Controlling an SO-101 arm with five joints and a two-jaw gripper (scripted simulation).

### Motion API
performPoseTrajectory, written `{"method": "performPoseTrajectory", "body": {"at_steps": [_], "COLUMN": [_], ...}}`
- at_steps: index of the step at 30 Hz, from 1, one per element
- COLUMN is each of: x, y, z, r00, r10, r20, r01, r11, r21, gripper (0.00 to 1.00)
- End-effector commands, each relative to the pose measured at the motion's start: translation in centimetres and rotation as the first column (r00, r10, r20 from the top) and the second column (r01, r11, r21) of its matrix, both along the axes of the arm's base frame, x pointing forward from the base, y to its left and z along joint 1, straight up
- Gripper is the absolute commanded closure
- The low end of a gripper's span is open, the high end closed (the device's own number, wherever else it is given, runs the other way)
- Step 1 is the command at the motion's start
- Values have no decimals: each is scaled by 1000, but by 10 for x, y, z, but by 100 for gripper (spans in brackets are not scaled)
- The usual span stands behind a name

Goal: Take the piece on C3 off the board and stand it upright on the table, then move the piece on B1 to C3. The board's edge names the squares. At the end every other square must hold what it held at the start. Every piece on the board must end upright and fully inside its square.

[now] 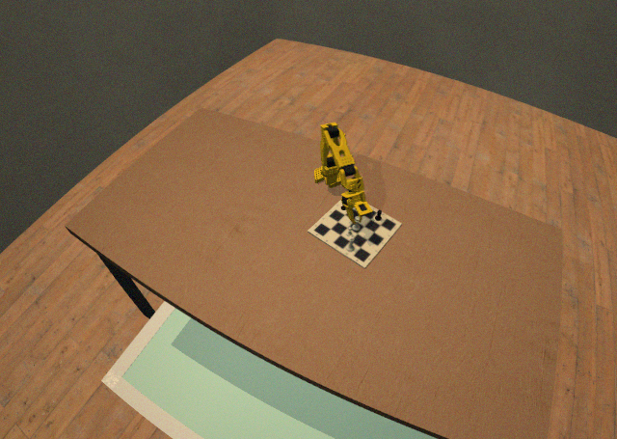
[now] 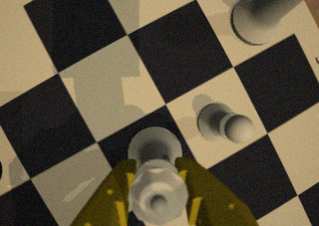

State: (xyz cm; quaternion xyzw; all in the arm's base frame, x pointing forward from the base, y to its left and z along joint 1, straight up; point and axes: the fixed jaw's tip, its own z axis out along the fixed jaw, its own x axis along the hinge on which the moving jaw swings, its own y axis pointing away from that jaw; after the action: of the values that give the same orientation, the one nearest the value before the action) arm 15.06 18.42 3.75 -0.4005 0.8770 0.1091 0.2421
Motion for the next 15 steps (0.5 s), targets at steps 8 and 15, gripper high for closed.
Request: {"method": "performPoseTrajectory", "body": {"at_steps": [8,15], "x": [4,4], "y": [-1,-1], "z": [24,38], "r00": [1000,1000], "r10": [-8,-8], "r20": [10,10], "r01": [8,8], "r11": [1000,1000], "r21": [6,6], "gripper": [100,100]}}
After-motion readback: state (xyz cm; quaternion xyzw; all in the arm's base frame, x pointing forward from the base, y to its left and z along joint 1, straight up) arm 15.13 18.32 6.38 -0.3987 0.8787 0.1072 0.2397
